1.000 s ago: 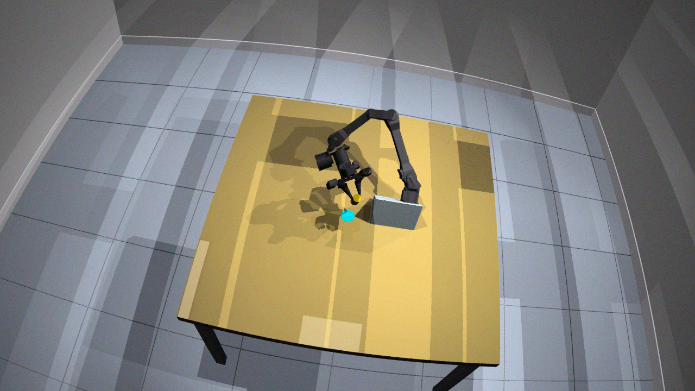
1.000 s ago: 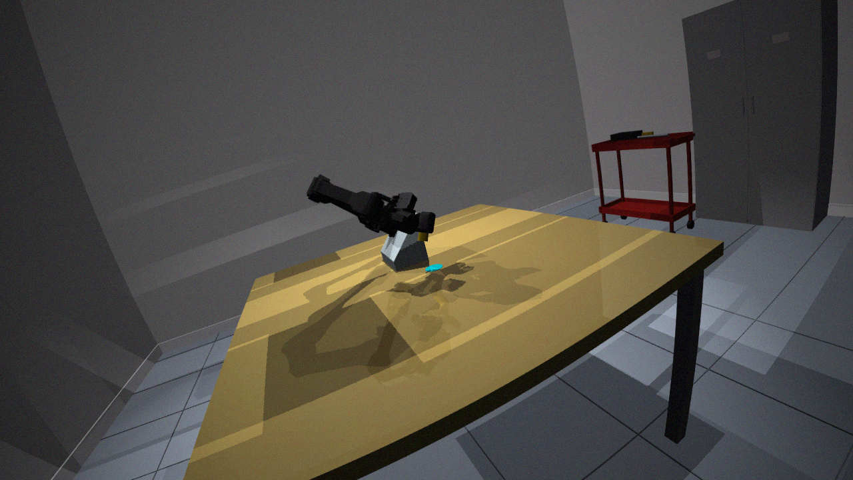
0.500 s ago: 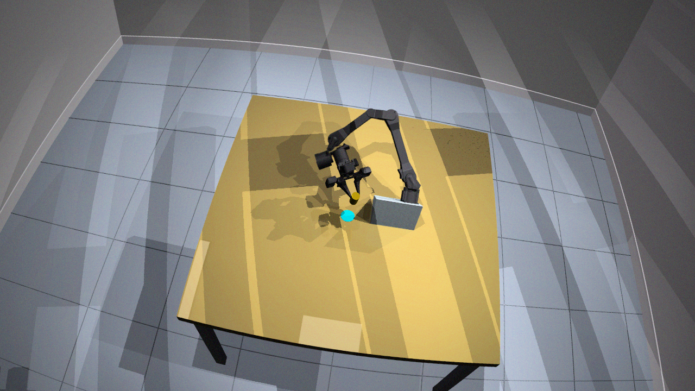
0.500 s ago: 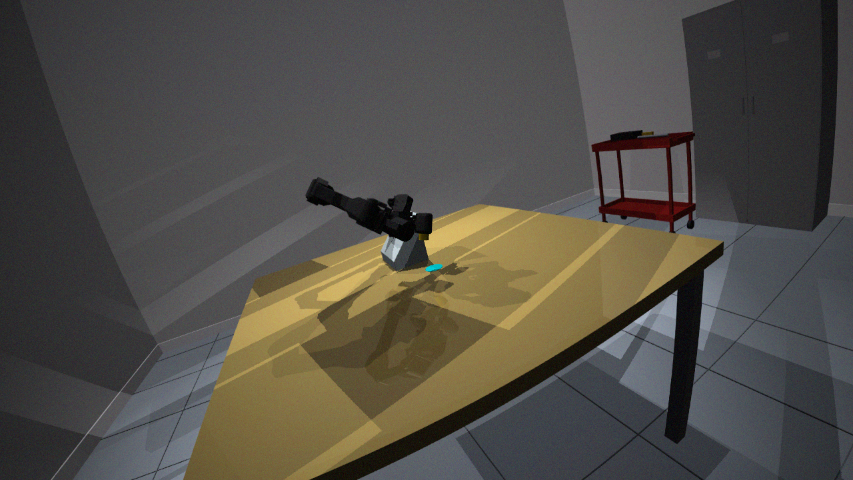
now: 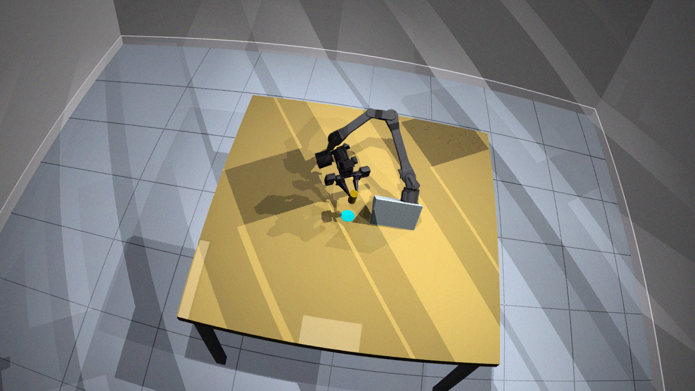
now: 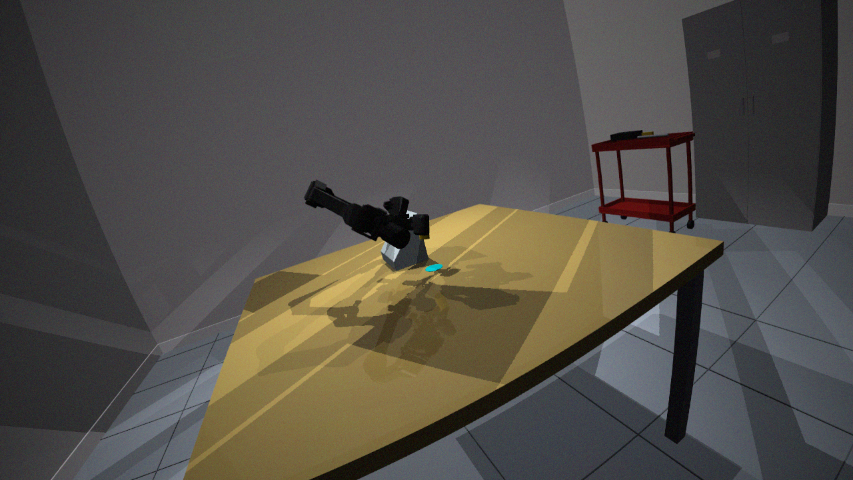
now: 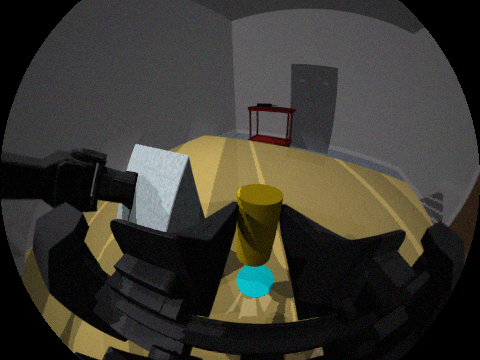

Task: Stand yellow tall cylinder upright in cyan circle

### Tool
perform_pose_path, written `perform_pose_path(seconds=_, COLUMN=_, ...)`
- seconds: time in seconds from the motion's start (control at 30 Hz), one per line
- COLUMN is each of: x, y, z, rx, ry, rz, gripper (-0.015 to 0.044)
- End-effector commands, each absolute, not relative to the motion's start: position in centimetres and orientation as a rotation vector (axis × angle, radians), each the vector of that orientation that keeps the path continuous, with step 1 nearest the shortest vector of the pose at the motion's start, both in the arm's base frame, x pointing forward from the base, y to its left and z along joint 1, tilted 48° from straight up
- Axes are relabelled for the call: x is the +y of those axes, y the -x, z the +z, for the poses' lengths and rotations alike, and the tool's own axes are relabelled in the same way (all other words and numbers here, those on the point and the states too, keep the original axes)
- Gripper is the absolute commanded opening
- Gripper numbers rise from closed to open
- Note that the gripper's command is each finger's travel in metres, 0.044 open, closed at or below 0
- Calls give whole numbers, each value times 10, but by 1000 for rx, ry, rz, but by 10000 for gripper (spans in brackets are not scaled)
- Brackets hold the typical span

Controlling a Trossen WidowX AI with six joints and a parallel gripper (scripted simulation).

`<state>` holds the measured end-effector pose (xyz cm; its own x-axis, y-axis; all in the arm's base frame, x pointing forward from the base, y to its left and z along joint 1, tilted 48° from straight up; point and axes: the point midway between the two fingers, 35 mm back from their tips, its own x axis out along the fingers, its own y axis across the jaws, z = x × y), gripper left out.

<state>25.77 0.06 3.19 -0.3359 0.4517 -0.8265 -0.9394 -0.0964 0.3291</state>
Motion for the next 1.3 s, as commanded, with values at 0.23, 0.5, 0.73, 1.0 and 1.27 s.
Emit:
perform_pose_path(seconds=0.23, x=-2, y=-263, z=39, rx=966, ry=629, rz=1639, gripper=105)
perform_pose_path(seconds=0.5, x=-2, y=-264, z=39, rx=954, ry=625, rz=1636, gripper=105)
perform_pose_path(seconds=0.73, x=-2, y=-264, z=39, rx=954, ry=625, rz=1636, gripper=105)
perform_pose_path(seconds=1.0, x=-14, y=-264, z=29, rx=955, ry=627, rz=1634, gripper=105)
perform_pose_path(seconds=1.27, x=-53, y=-258, z=-6, rx=958, ry=628, rz=1633, gripper=105)
